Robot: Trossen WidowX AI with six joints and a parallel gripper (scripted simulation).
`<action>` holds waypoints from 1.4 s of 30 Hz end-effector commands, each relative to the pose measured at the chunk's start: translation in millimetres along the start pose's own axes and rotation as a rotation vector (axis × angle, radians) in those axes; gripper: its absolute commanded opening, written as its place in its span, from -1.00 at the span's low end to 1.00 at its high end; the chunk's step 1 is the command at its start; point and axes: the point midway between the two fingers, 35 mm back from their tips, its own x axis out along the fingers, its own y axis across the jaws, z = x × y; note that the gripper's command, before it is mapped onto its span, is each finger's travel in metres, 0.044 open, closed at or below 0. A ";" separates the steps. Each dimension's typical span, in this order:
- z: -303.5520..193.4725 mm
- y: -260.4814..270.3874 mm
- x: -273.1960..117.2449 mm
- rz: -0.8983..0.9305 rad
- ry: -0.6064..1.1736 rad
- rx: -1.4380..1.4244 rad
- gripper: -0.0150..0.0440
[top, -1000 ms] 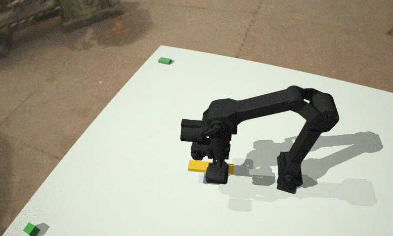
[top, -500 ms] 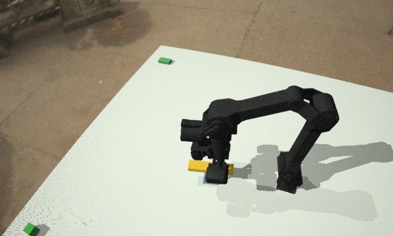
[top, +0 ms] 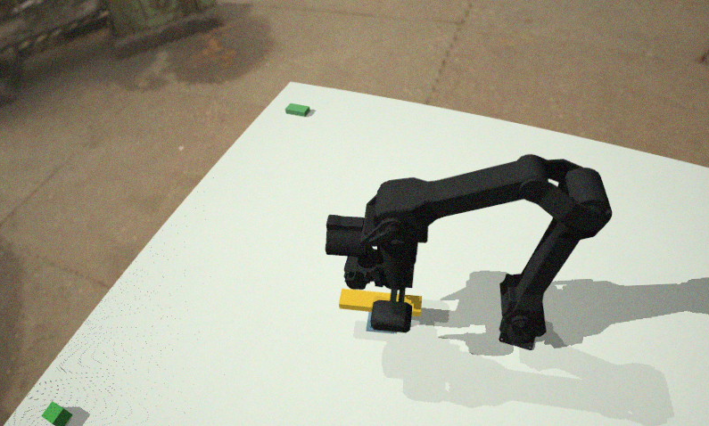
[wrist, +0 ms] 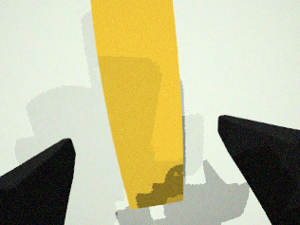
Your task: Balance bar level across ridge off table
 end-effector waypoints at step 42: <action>-0.4 0.0 -99.8 0.000 -0.007 0.000 1.00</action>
